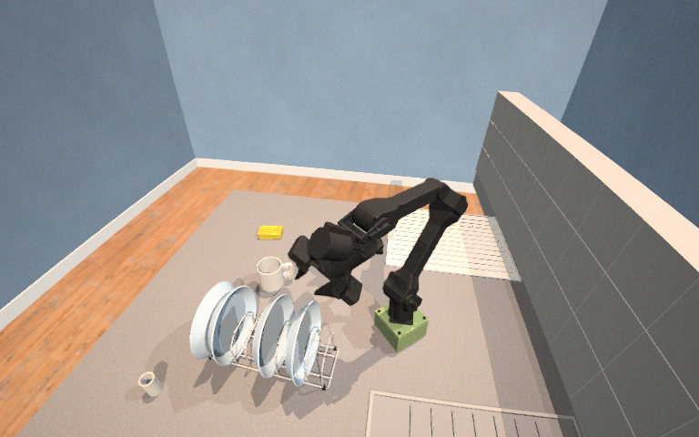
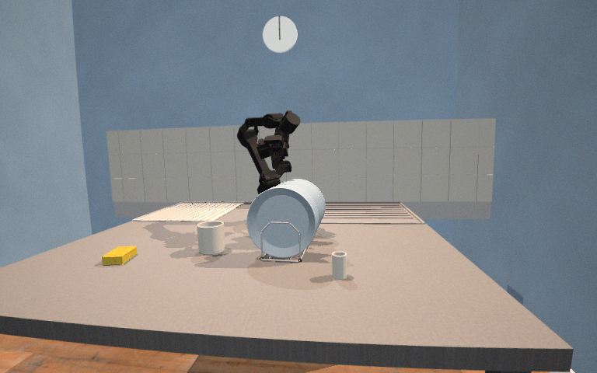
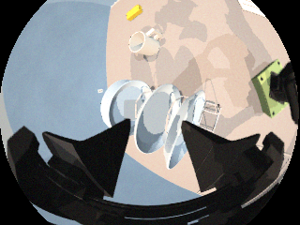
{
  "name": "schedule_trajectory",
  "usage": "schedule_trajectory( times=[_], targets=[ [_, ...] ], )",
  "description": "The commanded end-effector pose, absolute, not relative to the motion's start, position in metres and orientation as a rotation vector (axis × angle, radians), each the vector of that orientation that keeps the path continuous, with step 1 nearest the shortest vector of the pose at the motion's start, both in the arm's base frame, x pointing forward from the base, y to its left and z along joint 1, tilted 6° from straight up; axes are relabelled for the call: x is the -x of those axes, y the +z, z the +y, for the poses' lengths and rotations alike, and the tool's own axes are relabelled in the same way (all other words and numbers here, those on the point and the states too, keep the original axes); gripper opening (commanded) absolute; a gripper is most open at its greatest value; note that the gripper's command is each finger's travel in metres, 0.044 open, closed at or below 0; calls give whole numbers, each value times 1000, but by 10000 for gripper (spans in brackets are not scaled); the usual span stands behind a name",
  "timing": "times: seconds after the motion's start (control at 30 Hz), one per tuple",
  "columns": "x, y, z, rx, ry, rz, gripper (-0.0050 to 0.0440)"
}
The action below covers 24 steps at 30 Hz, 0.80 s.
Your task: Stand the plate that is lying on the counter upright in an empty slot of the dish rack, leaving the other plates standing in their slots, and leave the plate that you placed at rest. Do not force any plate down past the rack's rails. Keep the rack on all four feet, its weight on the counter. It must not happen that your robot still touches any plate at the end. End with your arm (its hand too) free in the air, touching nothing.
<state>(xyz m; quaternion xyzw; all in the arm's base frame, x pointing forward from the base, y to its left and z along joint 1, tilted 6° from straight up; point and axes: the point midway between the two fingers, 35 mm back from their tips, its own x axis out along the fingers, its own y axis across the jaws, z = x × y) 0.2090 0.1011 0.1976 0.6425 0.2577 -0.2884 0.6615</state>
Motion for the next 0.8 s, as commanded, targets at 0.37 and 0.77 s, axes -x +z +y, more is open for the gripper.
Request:
schedule_trajectory(
  times=[0.37,0.77],
  targets=[
    [-209,196,84,-1456,-662,599,279],
    [-208,197,71,-1461,-662,606,279]
  ],
)
